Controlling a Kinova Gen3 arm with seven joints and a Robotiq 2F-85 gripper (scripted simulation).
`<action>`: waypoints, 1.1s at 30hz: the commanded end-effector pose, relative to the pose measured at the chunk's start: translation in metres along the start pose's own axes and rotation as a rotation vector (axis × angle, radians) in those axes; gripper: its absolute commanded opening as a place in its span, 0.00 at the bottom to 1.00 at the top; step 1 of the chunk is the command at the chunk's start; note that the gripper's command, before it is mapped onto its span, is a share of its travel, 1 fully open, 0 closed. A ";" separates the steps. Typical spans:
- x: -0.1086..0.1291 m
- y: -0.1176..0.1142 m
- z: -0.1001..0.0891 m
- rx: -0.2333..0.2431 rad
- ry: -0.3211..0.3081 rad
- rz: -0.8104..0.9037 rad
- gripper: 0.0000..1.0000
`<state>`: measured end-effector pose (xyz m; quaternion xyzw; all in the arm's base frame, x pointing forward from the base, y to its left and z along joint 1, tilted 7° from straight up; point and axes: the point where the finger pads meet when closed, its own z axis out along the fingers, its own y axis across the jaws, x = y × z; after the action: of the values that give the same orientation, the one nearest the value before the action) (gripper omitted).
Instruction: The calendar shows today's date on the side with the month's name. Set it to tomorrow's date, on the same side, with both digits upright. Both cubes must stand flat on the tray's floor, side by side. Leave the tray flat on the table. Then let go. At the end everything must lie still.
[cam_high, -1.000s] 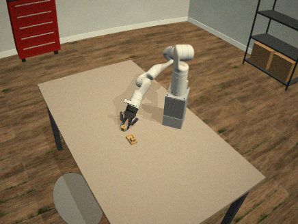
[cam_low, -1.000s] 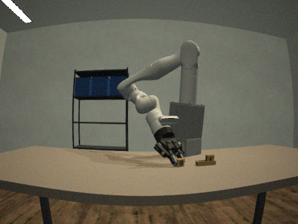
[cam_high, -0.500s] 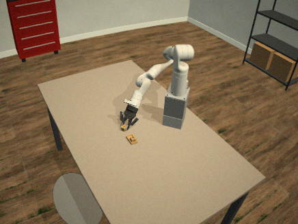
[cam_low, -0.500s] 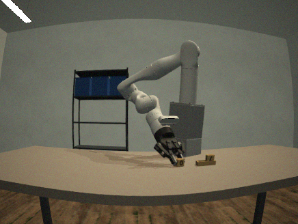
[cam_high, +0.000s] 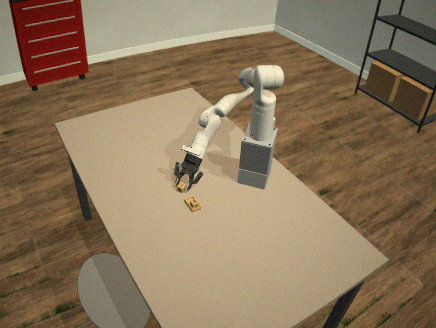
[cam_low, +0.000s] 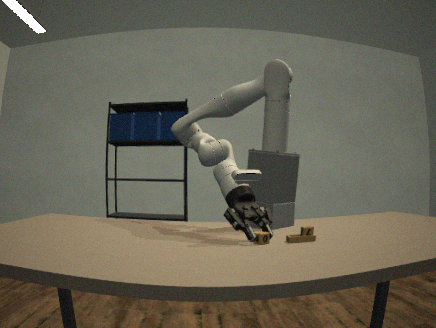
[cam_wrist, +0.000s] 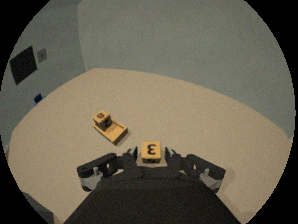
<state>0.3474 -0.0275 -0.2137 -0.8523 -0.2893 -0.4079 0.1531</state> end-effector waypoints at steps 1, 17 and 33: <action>0.000 0.000 0.000 -0.001 0.000 -0.001 0.67; 0.000 0.000 0.000 -0.001 0.000 -0.001 0.67; 0.019 0.000 -0.019 -0.001 0.000 -0.001 0.67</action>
<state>0.3462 -0.0285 -0.1937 -0.8532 -0.2874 -0.4069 0.1548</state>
